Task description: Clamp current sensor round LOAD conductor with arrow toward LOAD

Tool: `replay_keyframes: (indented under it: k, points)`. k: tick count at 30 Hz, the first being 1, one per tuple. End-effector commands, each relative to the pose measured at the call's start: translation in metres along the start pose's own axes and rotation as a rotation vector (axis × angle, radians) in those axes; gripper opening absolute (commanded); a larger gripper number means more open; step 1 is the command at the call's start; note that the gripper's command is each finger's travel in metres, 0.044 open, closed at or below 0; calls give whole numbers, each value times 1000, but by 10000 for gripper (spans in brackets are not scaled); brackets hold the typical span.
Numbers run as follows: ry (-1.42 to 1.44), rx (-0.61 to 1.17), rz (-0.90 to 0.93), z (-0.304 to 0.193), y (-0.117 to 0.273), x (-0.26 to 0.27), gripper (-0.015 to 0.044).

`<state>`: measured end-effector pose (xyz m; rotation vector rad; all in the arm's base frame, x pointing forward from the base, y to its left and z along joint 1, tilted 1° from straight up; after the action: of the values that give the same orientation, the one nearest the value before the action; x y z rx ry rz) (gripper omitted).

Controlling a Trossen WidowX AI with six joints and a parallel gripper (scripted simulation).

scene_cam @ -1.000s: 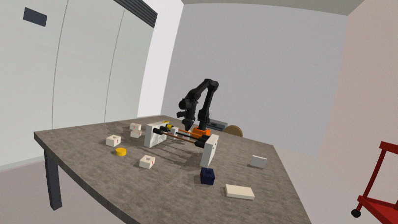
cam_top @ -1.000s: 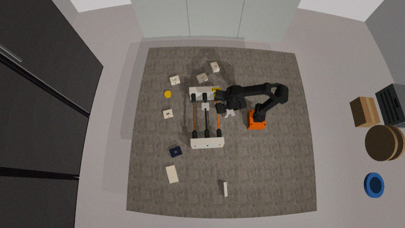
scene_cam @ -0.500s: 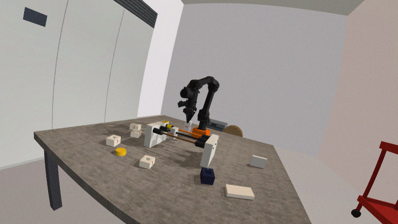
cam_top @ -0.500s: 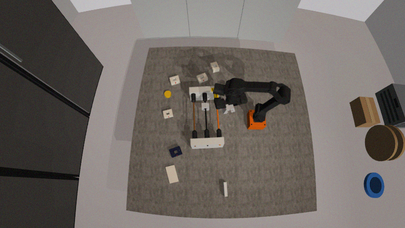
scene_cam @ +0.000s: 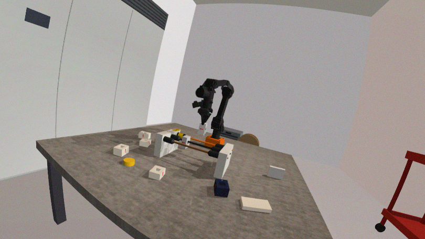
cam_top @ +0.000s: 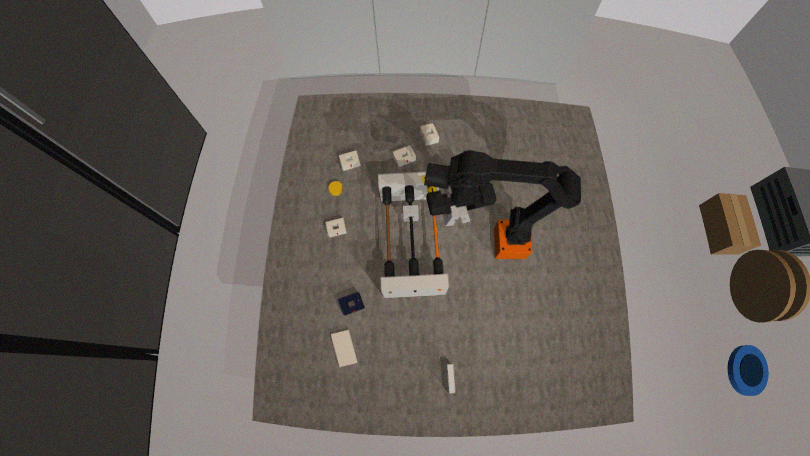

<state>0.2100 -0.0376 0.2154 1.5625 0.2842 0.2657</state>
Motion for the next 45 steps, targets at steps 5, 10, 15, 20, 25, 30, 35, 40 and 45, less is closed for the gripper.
replay_keyframes:
  k: [5,10,15,20,25,30,35,40,45]
  points:
    - [-54,-5,6,-14,1,33,0]
    - [-94,-4,8,-29,-2,55,0]
    - [-134,-2,9,-46,-5,76,0]
    - [-145,-1,10,-52,-8,81,0]
    - [-145,-1,10,-52,-15,82,0]
    - [-145,-1,10,-51,-23,83,0]
    - [-145,-1,10,-52,-32,83,0]
    - [-146,-1,10,-52,-40,83,0]
    - [-146,-1,10,-52,-48,83,0]
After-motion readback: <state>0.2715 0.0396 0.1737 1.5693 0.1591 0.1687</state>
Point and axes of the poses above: the point midway between the two fingers, 35 mm back from their tips, its own y axis back along the fingers, its own x axis across the jaws, z = x × y, the point moved 7 cm from there along y, back along the fingers, and after that the axes turned 8 degrees about y, right-handed, at the moved point
